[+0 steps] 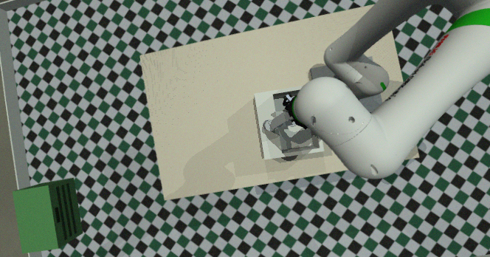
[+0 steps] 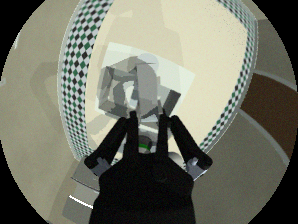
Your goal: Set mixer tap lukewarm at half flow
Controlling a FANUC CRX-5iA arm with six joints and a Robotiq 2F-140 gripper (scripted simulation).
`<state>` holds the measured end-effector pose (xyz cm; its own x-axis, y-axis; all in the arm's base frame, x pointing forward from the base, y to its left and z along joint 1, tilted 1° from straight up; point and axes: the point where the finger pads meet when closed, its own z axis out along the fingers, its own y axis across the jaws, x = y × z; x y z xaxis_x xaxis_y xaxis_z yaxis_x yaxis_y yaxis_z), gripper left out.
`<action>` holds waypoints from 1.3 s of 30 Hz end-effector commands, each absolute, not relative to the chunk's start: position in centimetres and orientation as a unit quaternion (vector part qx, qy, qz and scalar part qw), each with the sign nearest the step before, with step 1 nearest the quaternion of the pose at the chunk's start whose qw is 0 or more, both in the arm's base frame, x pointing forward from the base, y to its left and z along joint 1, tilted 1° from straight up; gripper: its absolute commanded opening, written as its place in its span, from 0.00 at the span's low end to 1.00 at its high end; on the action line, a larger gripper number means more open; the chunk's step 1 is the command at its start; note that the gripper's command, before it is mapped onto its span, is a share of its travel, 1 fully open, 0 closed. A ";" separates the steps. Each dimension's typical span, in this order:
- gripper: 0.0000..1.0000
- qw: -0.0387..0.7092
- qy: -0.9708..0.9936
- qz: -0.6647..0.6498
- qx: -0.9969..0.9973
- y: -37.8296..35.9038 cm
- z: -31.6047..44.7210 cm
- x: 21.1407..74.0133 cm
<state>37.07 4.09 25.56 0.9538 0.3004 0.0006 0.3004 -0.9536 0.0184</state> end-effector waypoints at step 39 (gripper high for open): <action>0.00 0.008 -0.060 0.004 0.998 8.0 25.5 36.7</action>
<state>36.70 7.98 25.49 0.9929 -0.1189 0.0081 -0.1190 -0.9928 0.0165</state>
